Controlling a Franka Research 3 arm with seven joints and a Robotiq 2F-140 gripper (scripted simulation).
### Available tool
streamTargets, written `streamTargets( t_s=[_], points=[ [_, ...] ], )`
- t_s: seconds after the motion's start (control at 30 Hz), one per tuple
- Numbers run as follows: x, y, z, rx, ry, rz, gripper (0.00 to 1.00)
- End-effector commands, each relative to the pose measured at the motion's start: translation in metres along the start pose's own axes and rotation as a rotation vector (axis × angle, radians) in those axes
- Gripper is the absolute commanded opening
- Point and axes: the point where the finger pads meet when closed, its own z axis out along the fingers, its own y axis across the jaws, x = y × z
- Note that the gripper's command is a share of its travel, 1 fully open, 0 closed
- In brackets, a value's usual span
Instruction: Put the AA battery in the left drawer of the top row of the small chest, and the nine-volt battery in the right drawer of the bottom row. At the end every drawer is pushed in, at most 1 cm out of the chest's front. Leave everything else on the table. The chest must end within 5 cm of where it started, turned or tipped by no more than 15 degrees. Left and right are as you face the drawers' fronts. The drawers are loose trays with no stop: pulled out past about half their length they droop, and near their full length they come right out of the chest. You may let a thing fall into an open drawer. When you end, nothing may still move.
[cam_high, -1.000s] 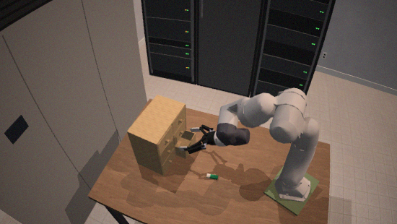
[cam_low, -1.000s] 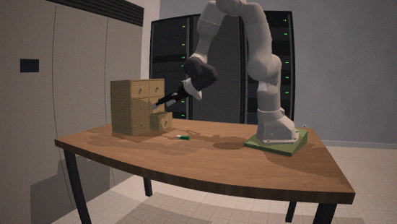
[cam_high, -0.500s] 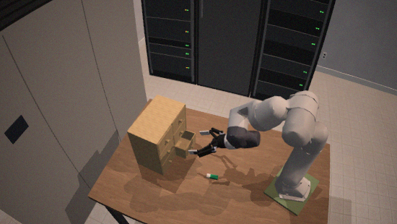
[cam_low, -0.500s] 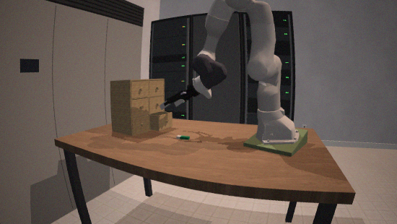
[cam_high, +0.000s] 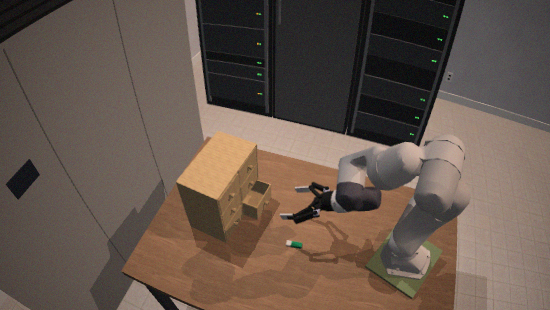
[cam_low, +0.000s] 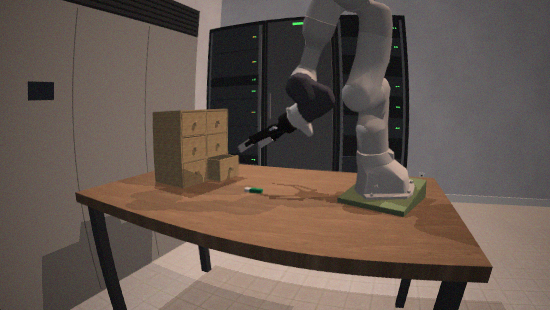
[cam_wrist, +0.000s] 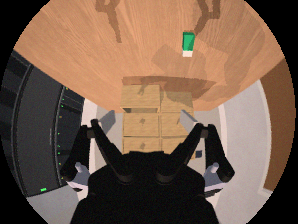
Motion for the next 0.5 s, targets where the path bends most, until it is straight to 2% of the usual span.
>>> streamTargets(
  t_s=[0.0, 0.47],
  points=[
    [0.002, 0.001, -0.006, -0.004, -0.021, 0.006, 1.0],
    [0.012, 0.001, -0.024, -0.003, -0.028, 0.003, 1.0]
  ],
)
